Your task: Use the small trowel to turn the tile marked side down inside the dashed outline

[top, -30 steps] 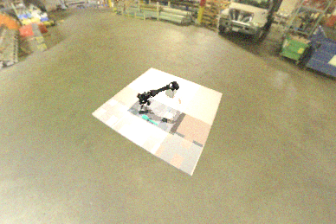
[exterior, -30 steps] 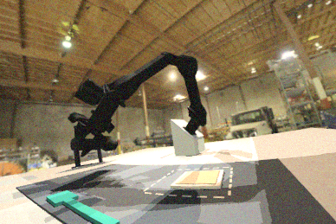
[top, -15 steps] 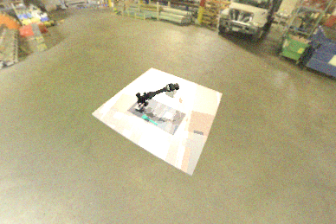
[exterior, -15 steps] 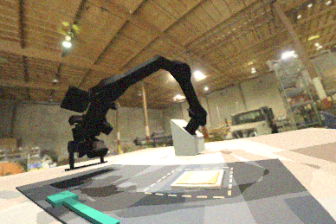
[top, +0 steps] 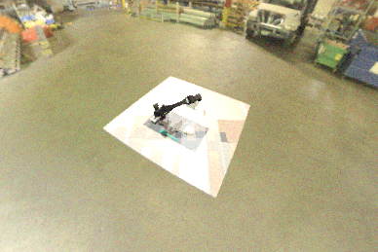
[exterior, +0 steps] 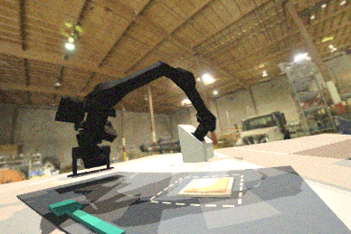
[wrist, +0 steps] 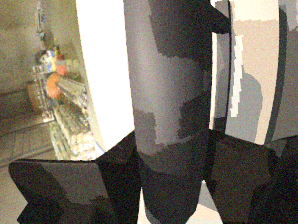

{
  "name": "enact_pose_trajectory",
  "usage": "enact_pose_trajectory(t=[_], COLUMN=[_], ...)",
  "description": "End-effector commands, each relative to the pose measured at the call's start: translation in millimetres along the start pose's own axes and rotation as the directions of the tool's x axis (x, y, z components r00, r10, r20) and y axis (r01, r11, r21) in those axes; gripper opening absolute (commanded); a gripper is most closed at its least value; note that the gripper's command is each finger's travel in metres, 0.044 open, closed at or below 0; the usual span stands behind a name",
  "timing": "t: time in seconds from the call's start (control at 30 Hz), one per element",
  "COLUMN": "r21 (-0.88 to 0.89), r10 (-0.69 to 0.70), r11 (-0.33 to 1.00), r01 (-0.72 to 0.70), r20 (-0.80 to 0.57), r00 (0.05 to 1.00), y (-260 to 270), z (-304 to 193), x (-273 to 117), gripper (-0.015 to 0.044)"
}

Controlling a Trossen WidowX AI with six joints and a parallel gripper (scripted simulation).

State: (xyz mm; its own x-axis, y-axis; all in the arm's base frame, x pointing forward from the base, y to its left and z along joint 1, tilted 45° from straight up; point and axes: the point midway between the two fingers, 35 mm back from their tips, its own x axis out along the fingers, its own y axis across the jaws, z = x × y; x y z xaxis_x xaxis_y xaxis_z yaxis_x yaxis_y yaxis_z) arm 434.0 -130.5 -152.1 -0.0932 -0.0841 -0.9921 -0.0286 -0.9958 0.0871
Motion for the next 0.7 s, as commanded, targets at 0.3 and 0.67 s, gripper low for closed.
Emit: enact_pose_trajectory(t=[0.3,0.67], r21=[0.013,0.017], r10=[0.016,0.013], r11=[1.000,1.000], r01=[-0.016,-0.013], r20=[-0.008,-0.005], r00=[1.000,1.000], y=[0,-13], z=[-5,-7], x=[1,14], gripper=[0.0000,0.0000])
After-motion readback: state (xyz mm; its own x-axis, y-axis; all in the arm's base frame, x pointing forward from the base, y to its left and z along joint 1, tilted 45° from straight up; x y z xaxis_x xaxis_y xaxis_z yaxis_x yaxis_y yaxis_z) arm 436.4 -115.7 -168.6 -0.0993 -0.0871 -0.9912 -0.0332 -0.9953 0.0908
